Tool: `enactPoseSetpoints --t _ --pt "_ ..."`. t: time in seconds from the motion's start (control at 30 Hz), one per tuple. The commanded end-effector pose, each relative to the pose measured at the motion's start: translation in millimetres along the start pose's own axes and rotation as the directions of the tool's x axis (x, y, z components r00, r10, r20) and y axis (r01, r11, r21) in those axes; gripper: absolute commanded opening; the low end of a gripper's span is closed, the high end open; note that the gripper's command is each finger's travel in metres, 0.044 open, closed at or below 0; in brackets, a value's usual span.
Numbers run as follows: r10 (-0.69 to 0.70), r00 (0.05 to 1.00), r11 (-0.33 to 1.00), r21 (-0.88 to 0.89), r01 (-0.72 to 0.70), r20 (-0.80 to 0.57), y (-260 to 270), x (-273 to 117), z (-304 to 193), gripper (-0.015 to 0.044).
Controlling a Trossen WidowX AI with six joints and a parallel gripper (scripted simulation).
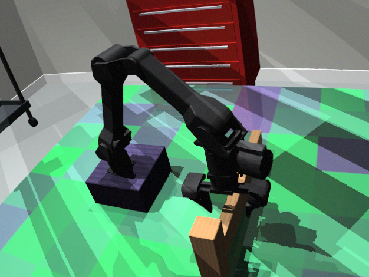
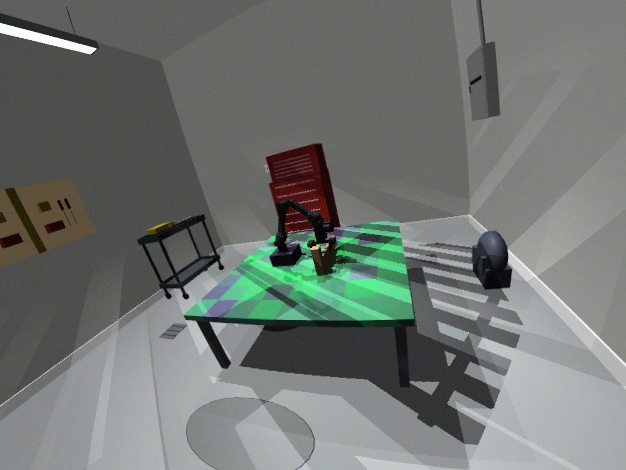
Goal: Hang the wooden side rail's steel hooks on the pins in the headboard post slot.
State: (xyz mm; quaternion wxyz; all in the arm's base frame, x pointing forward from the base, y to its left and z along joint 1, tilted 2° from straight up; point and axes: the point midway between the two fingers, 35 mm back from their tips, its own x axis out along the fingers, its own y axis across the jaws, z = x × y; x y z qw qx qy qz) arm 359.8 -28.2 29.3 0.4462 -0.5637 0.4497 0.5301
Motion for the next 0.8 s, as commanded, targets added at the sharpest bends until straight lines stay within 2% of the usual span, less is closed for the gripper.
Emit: enactPoseSetpoints --t 0.0,0.23,0.77 --pt "0.002 1.000 1.000 0.005 -0.002 -0.005 1 -6 0 0.0440" --pt "0.002 1.000 1.000 0.005 -0.002 -0.003 1 -6 29 0.0440" --pt "0.003 1.000 1.000 -0.004 -0.003 0.000 -1 -5 27 0.0440"
